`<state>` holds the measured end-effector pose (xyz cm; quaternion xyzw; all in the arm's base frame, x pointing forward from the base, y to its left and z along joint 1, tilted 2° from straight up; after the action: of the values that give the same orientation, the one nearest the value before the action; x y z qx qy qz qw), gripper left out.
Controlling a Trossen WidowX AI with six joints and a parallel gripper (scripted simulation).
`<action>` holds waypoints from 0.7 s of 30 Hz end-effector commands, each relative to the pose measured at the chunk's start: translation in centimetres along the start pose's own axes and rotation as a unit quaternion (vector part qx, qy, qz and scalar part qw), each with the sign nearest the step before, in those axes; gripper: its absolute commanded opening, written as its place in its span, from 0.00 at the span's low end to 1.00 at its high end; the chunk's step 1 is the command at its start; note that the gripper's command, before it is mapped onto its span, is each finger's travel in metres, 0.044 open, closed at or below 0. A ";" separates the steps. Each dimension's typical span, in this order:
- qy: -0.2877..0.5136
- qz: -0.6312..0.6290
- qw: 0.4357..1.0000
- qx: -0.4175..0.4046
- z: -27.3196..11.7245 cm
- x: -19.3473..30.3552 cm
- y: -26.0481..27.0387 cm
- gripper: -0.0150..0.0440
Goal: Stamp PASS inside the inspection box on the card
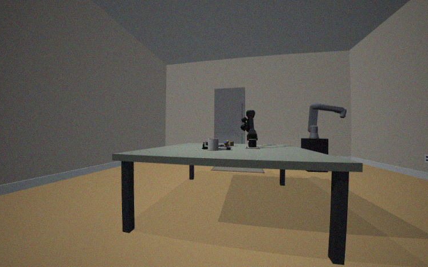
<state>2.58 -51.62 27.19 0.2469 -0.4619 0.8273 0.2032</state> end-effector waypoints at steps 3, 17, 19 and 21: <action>-0.024 0.020 1.000 0.001 0.6 -1.7 -1.6 0.80; -0.224 0.334 0.905 -0.138 0.2 -18.6 -10.7 0.64; -0.243 0.362 0.885 -0.161 -0.5 -20.4 -11.9 0.64; -0.267 0.389 0.862 -0.186 -1.3 -22.4 -13.5 0.64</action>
<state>23.54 -48.55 23.18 0.2317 -0.6578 0.6983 -0.1616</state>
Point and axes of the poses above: the point midway between the two fingers, 35 mm back from their tips, its own z axis out along the fingers, its own y axis across the jaws, x = y × z, the point moved 3 cm from there along -z, back along the fingers, and after that the axes turned 8 degrees about -z, right-handed, at the moved point
